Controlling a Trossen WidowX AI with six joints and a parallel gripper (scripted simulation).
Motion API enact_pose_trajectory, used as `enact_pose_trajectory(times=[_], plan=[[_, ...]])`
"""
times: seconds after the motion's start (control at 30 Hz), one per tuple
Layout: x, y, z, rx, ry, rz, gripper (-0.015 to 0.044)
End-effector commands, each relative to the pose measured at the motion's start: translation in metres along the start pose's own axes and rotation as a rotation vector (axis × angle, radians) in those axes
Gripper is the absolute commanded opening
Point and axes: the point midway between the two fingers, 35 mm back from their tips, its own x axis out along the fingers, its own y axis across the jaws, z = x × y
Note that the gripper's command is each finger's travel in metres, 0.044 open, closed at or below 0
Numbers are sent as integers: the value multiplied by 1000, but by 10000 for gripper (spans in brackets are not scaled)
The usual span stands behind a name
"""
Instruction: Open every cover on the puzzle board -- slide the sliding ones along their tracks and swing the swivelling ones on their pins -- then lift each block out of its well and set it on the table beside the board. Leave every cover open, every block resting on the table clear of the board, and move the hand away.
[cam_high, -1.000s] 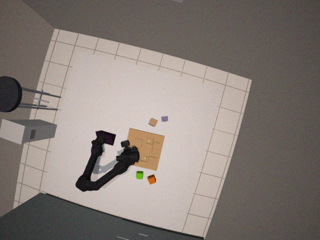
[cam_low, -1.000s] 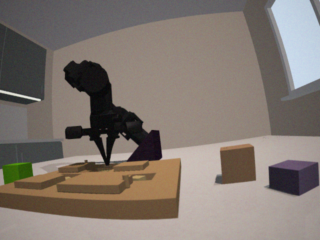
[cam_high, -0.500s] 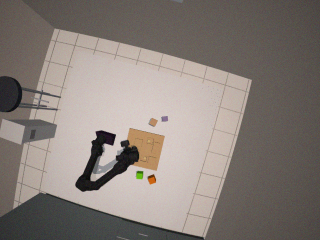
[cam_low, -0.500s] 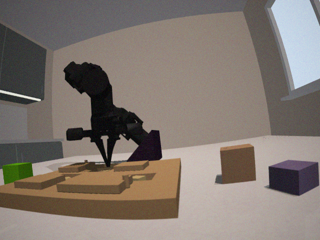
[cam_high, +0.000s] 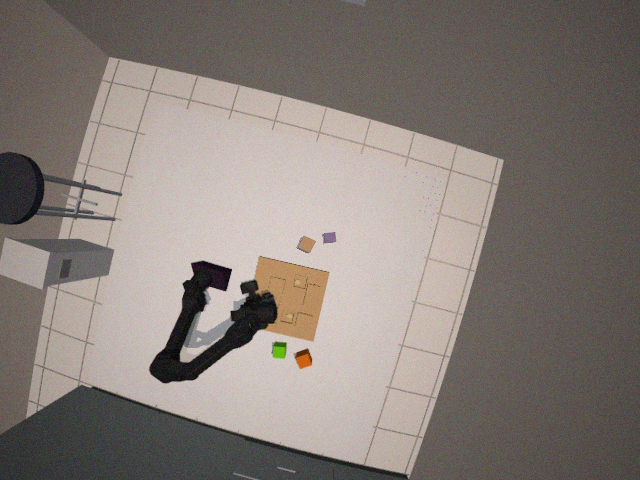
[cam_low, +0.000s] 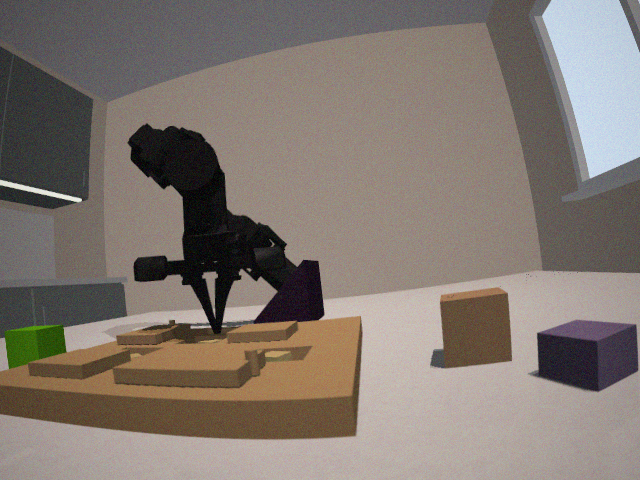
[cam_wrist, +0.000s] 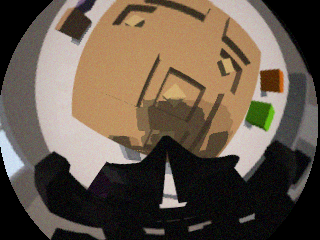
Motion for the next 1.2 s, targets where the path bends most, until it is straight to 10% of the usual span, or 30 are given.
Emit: enact_pose_trajectory(times=[0.0,1.17], plan=[[2,2,-3,-7,8,1,0],[-6,0,0,-4,4,0,0]])
